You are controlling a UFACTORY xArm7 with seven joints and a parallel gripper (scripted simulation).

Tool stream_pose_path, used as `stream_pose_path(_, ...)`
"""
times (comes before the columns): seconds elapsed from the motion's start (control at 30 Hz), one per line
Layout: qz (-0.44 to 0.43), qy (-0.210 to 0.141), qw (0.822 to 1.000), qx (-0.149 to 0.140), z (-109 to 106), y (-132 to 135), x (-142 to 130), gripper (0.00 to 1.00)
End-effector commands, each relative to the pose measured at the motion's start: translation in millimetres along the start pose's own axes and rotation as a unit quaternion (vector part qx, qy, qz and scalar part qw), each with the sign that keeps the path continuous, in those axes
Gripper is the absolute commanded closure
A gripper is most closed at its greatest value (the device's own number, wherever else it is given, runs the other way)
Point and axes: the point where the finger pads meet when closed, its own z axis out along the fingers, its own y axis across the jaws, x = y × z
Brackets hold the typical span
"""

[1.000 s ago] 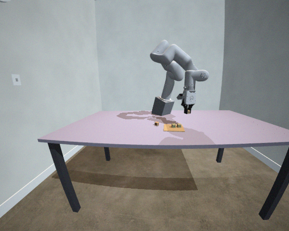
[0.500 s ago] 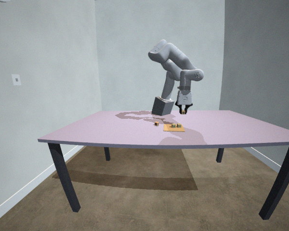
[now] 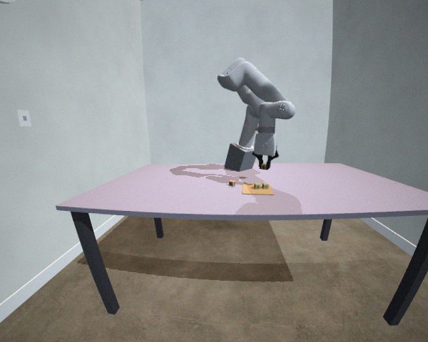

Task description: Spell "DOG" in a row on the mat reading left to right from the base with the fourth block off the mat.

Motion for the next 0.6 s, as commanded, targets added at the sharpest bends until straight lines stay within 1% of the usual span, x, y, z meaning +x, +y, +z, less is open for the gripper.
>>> stream_pose_path(0.0,0.034,-0.004,0.999,-0.001,-1.1,-2.9,-4.6,0.79)
stream_pose_path(0.03,0.084,-0.005,0.996,-0.002,-1.8,-8.3,-10.6,0.79)
stream_pose_path(0.13,0.117,-0.005,0.993,-0.004,-2.4,-12.0,-14.7,0.79)
stream_pose_path(0.27,0.188,-0.006,0.982,-0.007,-3.7,-19.9,-23.4,0.79)
stream_pose_path(0.4,0.256,-0.007,0.967,-0.01,-5.2,-27.9,-31.8,0.79)
stream_pose_path(0.5,0.306,-0.008,0.952,-0.013,-6.5,-34.0,-38.2,0.79)
stream_pose_path(0.57,0.306,-0.008,0.952,-0.013,-6.5,-34.0,-38.2,0.79)
